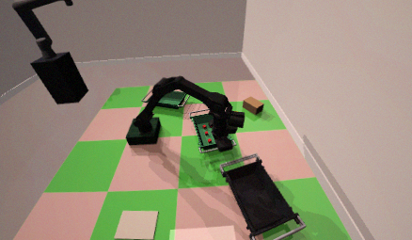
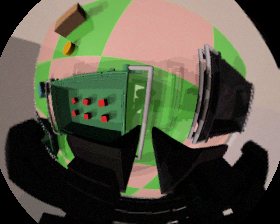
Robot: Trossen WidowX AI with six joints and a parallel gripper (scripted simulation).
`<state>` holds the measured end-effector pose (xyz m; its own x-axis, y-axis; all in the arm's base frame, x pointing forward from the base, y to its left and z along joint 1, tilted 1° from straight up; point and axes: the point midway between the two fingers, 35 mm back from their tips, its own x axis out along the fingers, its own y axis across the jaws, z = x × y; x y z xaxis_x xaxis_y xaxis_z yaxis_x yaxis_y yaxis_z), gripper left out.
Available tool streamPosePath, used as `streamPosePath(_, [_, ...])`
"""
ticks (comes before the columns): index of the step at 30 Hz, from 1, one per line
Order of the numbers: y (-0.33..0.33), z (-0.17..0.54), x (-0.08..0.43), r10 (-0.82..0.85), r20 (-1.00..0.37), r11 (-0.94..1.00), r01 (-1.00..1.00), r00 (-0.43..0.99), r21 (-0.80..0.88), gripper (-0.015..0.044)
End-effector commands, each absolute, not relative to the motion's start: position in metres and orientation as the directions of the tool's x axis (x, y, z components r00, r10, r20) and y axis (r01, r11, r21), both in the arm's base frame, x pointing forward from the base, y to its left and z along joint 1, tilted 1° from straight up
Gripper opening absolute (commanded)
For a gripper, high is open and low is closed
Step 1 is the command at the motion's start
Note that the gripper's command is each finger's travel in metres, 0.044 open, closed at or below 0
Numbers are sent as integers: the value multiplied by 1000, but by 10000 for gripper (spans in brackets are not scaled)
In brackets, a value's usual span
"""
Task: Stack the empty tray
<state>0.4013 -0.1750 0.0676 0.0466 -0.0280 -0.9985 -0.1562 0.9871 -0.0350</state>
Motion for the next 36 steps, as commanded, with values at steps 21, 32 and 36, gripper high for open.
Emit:
streamPosePath(21, [-153, 50, 396, -26, -999, 986, -162, 36, -31, 83])
streamPosePath(32, [-118, 48, 391, -23, -999, 986, -162, 35, -28, 83])
streamPosePath(36, [-104, 36, 389, -22, -999, 986, -162, 35, -27, 83])
